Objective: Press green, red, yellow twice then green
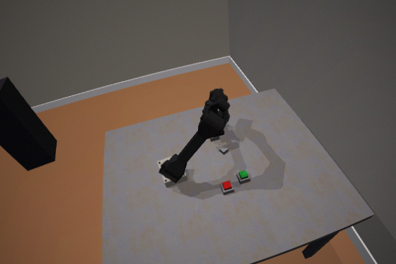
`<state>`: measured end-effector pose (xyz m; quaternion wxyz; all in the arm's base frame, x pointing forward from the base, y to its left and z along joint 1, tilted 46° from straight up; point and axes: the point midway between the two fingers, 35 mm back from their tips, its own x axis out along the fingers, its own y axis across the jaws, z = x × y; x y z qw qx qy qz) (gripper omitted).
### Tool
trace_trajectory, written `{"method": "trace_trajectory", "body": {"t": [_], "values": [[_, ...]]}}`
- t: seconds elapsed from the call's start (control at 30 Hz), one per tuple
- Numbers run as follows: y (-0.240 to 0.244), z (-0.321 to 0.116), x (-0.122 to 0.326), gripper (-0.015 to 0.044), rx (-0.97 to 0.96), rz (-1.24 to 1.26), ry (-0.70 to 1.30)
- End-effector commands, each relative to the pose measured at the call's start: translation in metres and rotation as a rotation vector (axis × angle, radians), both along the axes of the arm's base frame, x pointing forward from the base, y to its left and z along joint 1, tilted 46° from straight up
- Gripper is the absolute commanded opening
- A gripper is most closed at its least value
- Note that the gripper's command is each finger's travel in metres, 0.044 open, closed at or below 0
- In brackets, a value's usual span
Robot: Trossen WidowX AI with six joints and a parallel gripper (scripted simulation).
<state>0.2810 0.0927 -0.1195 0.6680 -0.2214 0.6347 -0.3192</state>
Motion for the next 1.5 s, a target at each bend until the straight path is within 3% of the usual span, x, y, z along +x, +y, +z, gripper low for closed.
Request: {"method": "trace_trajectory", "body": {"t": [0.0,0.23,0.37,1.47], "values": [[-0.002,0.0,-0.002,0.002,-0.007,0.005,0.008],[0.002,0.002,0.0,0.002,0.0,0.0,0.001],[0.023,0.024,-0.001,0.002,-0.005,0.005,0.008],[-0.002,0.0,-0.002,0.002,-0.007,0.005,0.008]]}}
